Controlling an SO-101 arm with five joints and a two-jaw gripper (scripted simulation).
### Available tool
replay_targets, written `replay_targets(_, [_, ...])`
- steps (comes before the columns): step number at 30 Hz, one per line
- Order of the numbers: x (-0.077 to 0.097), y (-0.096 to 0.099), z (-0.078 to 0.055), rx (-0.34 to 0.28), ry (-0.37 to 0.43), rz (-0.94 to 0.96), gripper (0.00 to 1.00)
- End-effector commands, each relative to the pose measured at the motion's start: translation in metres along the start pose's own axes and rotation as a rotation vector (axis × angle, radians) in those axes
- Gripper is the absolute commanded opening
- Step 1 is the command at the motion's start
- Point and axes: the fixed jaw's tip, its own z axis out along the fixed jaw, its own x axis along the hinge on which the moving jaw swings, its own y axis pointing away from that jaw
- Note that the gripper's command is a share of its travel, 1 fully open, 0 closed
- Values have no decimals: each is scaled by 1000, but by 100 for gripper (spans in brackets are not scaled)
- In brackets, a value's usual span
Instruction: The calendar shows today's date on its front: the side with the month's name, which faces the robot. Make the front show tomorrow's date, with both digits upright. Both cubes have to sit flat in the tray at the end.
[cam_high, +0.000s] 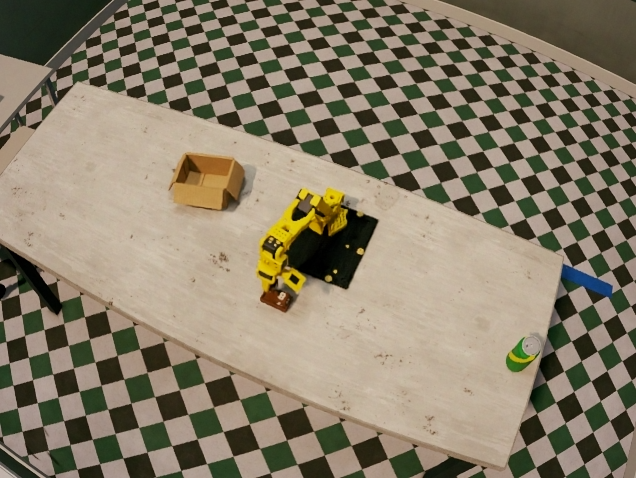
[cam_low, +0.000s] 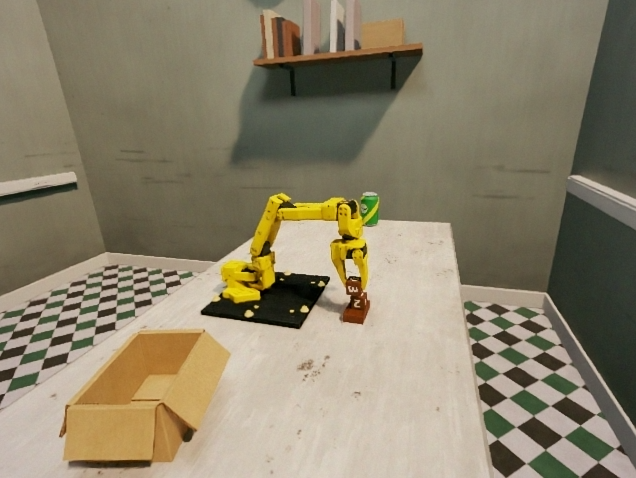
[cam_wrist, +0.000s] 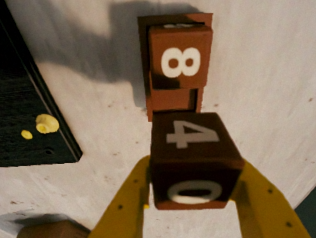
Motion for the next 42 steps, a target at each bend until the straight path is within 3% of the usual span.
replay_targets(1, [1, -1, -7, 24, 1, 7, 0])
replay_targets(4, [1, -1, -7, 24, 1, 7, 0])
replay_targets(5, [-1, -1, -14, 55, 5, -1, 0])
replay_targets(26, [-5, -1, -14, 54, 4, -20, 0])
replay_targets(30, [-21, 0, -15, 48, 0, -88, 0])
replay_targets(36, [-62, 9, -16, 34, -9, -268, 0])
replay_targets(38, [-62, 9, -16, 34, -9, -268, 0])
replay_targets(42, [-89, 19, -17, 24, -13, -395, 0])
